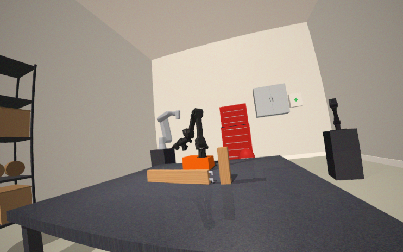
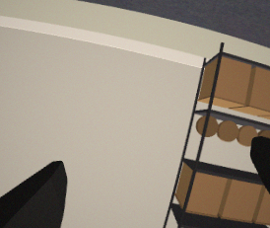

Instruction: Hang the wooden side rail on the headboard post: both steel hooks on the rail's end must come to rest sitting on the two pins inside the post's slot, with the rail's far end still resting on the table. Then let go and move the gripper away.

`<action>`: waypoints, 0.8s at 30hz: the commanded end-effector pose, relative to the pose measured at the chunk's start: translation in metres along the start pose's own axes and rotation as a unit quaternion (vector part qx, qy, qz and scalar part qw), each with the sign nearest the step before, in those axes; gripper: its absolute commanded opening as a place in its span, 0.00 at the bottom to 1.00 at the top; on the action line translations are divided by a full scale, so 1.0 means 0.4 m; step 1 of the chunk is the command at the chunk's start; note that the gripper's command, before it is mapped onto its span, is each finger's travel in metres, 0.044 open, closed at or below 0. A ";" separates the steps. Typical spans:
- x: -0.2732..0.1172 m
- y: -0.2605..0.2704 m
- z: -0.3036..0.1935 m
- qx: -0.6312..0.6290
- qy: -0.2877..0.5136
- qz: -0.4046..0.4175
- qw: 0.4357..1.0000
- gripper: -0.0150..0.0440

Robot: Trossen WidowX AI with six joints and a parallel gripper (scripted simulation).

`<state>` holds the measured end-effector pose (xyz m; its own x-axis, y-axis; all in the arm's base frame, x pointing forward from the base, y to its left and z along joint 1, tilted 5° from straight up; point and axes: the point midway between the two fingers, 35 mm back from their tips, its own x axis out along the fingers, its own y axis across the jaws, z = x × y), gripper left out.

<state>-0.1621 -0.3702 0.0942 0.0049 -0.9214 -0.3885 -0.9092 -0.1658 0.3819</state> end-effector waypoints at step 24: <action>0.014 -0.206 -0.267 -0.031 0.028 -0.119 0.992 1.00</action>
<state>-0.0793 -0.3974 0.1563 0.1750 -0.8987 -0.4022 -0.8752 -0.3290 0.3545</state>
